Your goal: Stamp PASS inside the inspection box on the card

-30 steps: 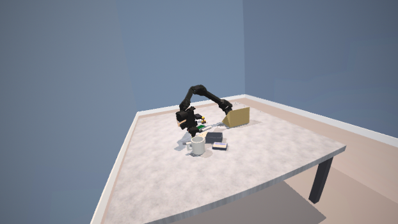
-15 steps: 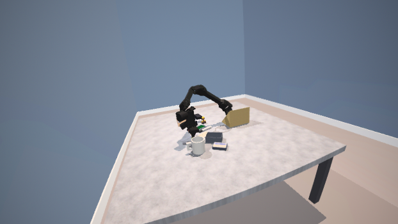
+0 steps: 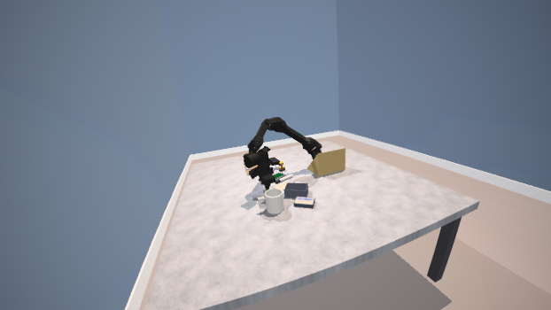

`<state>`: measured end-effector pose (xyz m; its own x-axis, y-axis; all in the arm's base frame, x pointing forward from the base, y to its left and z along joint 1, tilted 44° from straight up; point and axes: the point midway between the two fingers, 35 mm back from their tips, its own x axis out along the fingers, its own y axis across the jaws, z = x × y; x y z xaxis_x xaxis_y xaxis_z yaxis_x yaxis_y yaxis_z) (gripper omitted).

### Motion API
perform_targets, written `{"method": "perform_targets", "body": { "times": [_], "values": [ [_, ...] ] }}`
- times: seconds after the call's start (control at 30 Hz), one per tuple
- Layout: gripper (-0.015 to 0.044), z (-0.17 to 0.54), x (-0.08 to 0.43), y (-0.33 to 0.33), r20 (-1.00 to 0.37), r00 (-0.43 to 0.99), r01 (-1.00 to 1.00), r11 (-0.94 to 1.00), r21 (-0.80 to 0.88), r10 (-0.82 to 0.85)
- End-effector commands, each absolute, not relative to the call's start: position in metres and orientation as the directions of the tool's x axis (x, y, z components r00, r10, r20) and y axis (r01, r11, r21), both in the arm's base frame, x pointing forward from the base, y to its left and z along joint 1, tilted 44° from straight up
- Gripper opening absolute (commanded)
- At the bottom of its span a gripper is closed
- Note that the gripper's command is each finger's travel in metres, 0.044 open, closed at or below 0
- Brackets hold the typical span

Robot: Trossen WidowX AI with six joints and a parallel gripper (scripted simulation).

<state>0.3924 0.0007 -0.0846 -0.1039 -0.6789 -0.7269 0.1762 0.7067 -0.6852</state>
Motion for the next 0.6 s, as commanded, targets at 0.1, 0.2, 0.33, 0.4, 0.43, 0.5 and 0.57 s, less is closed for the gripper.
{"method": "perform_targets", "body": {
  "times": [0.1,0.2,0.33,0.4,0.43,0.5,0.57],
  "values": [
    [0.0000,-0.0806,0.3948,0.0063,-0.731,-0.097,0.181,0.711,-0.680,-0.675],
    [0.0000,-0.0796,0.3950,0.0074,-0.732,-0.097,0.181,0.711,-0.680,-0.675],
    [0.0000,-0.0782,0.3953,0.0087,-0.732,-0.097,0.181,0.711,-0.680,-0.675],
    [0.0000,-0.0776,0.3955,0.0094,-0.732,-0.097,0.181,0.711,-0.680,-0.675],
    [0.0000,-0.0772,0.3956,0.0098,-0.732,-0.097,0.181,0.711,-0.680,-0.675],
    [0.0000,-0.0765,0.3957,0.0105,-0.732,-0.097,0.181,0.711,-0.679,-0.675],
    [0.0000,-0.0759,0.3959,0.0111,-0.732,-0.097,0.181,0.711,-0.679,-0.675]
  ]
}}
